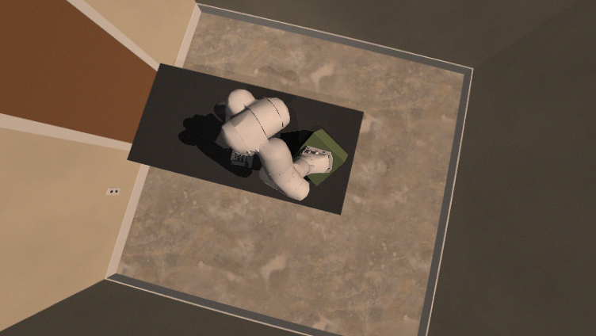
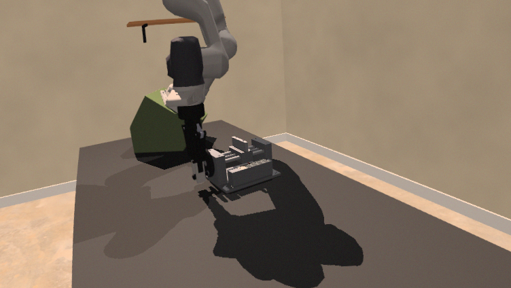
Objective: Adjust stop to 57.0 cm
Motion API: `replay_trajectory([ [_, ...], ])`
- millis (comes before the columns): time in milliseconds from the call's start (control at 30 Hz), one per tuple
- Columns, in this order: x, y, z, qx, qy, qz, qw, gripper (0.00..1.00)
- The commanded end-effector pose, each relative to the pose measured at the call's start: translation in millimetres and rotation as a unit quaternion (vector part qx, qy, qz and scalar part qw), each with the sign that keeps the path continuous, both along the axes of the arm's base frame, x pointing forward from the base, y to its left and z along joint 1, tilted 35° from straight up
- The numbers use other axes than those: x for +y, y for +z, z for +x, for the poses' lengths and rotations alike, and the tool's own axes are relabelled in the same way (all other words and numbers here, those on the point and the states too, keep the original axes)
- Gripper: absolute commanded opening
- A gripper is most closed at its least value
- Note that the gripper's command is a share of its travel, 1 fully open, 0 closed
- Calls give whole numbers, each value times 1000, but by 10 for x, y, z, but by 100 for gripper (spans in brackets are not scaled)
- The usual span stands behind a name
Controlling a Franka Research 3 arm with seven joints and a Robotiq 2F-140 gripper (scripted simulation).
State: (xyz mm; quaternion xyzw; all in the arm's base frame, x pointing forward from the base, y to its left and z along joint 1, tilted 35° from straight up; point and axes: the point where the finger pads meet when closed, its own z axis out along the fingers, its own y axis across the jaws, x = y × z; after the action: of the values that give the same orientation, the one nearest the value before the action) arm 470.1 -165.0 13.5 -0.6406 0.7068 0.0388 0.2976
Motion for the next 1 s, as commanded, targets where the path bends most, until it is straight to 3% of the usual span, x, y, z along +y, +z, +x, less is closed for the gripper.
replay_trajectory([
  [0, -45, 48, 64, -3, -5, -1, 1000, 4],
  [967, -171, 284, 111, -3, -5, -1, 1000, 4],
])
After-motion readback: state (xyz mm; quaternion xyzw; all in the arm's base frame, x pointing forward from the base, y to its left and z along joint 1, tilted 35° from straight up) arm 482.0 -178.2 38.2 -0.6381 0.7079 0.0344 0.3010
